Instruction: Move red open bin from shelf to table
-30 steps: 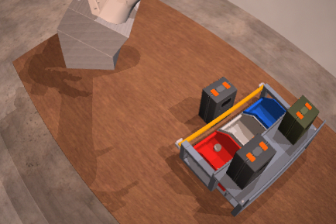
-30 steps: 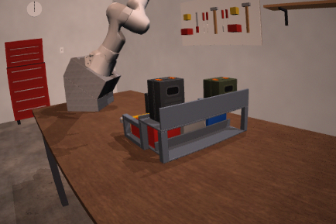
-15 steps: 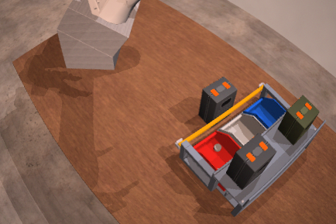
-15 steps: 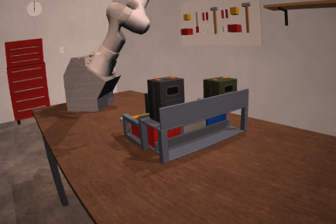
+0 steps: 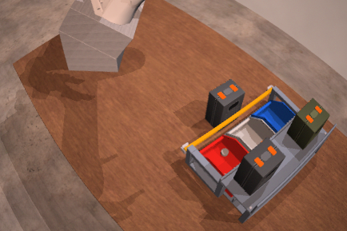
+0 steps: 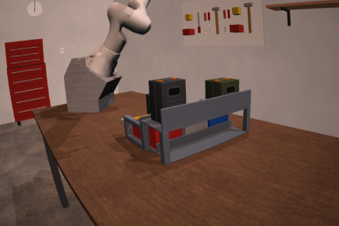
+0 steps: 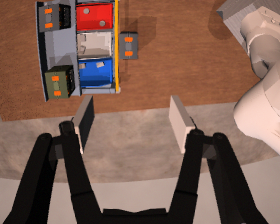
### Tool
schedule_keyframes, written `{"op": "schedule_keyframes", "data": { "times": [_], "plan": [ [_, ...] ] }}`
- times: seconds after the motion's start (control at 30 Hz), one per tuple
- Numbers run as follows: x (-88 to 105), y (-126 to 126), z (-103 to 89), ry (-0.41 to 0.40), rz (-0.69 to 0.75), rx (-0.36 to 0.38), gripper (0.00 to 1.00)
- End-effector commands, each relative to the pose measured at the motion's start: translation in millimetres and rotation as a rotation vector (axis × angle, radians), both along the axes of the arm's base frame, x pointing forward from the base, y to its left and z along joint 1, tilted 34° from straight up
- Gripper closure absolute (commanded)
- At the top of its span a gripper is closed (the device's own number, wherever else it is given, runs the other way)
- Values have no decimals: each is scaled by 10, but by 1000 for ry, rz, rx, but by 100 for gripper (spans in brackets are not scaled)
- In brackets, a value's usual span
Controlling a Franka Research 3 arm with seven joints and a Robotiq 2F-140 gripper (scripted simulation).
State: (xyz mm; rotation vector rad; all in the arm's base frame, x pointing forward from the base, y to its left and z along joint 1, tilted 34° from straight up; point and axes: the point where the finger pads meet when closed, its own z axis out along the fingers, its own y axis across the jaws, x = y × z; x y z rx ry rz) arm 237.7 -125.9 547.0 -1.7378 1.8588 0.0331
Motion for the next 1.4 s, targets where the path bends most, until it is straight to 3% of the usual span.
{"op": "schedule_keyframes", "data": {
  "times": [0.0, 1.37],
  "plan": [
    [32, -8, 14, -4, 4, -2, 43],
    [73, -13, 34, -4, 4, -2, 43]
  ]
}}
